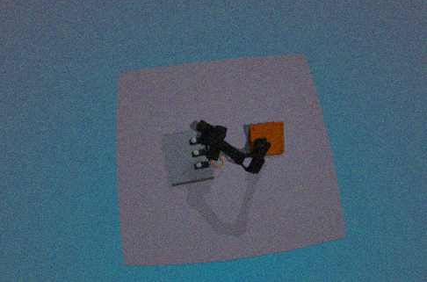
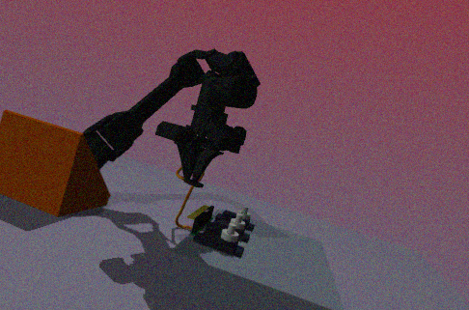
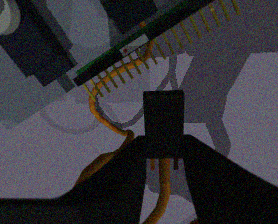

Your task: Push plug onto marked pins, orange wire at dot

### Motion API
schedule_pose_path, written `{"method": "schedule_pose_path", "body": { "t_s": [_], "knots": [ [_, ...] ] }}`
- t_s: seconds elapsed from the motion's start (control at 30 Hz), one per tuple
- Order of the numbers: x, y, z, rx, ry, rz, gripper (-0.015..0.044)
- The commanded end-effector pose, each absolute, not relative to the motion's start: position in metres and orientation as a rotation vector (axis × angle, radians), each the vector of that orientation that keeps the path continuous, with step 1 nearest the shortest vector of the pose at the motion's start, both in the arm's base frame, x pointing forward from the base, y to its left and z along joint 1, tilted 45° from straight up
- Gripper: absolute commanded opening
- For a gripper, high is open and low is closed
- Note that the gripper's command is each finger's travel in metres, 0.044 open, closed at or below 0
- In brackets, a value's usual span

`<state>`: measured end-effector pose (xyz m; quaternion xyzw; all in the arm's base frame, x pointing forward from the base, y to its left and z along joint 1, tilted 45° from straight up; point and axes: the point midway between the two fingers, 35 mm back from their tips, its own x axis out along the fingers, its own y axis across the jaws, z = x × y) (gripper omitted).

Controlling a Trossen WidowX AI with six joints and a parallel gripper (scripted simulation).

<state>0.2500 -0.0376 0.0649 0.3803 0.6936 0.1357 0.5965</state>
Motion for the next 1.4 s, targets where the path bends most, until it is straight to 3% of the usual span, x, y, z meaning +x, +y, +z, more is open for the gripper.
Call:
{"method": "schedule_pose_path", "body": {
  "t_s": [0.0, 0.43, 0.87, 1.37],
  "knots": [
    [0.242, -0.039, 0.061, 0.81, 1.586, 0.391, 0.0],
    [0.218, -0.042, 0.051, 0.532, 1.453, 0.671, 0.0],
    [0.216, -0.014, 0.022, 0.514, 1.441, 0.691, 0.0],
    [0.25, -0.011, 0.03, 0.513, 1.439, 0.691, 0.0]
  ]
}}
